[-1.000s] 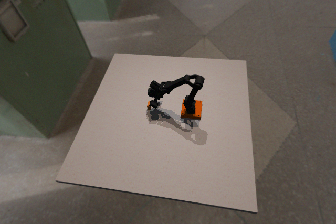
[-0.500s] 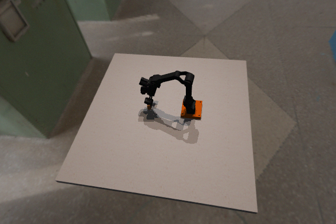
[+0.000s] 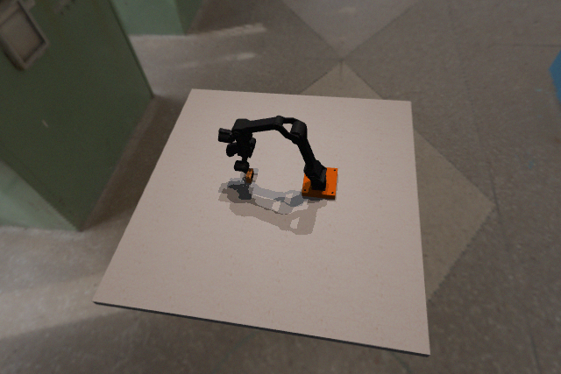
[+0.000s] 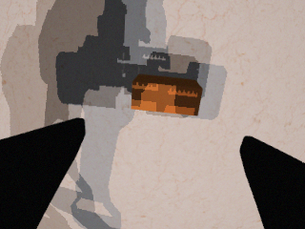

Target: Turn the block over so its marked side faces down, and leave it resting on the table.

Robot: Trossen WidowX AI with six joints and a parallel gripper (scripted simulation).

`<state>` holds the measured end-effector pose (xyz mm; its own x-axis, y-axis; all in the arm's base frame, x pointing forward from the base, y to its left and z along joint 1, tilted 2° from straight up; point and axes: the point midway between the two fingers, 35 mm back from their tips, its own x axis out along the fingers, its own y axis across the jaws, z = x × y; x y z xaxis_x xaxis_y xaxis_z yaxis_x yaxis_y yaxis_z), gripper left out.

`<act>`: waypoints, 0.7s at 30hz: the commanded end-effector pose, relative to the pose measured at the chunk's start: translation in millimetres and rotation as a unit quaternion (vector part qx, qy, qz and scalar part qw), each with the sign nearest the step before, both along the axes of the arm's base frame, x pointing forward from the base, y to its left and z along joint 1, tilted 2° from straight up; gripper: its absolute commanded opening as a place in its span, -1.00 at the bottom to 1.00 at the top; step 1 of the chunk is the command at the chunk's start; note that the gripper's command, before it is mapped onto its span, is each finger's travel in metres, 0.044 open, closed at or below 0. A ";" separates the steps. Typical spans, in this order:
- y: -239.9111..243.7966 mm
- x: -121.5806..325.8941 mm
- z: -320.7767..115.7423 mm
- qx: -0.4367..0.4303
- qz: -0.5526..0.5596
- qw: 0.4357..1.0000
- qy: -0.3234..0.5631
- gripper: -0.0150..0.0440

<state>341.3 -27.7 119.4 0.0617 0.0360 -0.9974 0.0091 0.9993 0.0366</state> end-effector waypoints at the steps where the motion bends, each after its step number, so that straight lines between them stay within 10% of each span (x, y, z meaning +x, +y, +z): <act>1: 0.5 3.6 -22.4 -0.003 0.003 1.000 0.008 1.00; 21: 1.5 4.6 -51.1 -0.003 0.003 1.000 0.008 1.00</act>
<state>348.0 -25.6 75.3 0.0595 0.0354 -0.9976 0.0008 0.9994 0.0355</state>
